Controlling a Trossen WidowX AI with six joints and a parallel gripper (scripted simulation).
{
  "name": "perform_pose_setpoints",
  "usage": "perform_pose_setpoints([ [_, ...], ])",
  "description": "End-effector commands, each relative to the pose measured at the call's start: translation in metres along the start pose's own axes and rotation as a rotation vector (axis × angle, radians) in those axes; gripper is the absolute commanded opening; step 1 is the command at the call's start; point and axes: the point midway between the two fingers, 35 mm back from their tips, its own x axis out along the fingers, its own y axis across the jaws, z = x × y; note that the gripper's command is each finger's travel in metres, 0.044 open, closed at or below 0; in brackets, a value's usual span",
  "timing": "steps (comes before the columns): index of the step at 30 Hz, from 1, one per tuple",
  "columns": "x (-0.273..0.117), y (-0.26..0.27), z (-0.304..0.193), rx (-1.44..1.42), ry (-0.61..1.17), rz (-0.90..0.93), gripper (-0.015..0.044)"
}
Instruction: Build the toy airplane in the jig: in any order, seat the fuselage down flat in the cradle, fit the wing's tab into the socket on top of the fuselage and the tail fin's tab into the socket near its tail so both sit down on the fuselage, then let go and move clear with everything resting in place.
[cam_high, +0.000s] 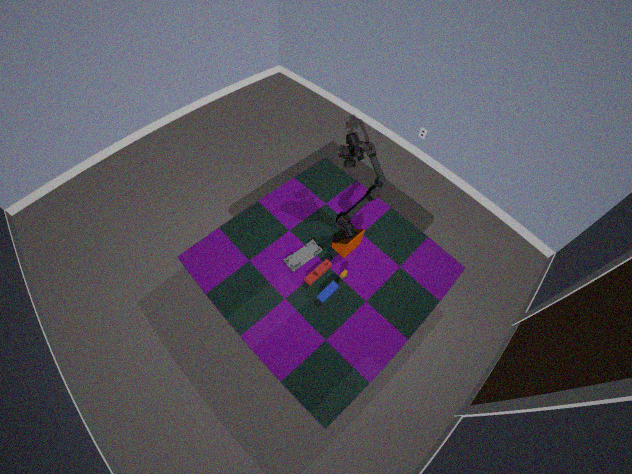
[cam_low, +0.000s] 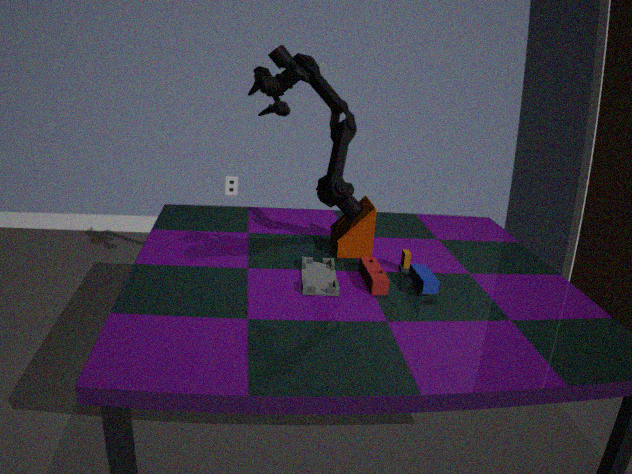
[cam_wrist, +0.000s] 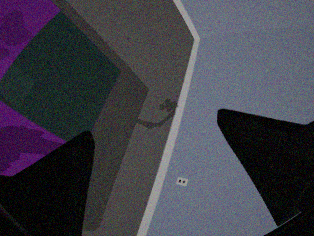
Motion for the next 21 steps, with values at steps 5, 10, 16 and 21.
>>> perform_pose_setpoints([
  [5,0.006,0.007,0.038,-0.015,-0.037,0.039,0.0440],
  [10,0.032,0.030,0.106,-0.030,-0.116,0.148,0.0440],
  [16,0.049,0.079,0.185,-0.083,-0.200,0.295,0.0440],
  [21,0.049,0.130,0.243,-0.138,-0.253,0.420,0.0440],
])
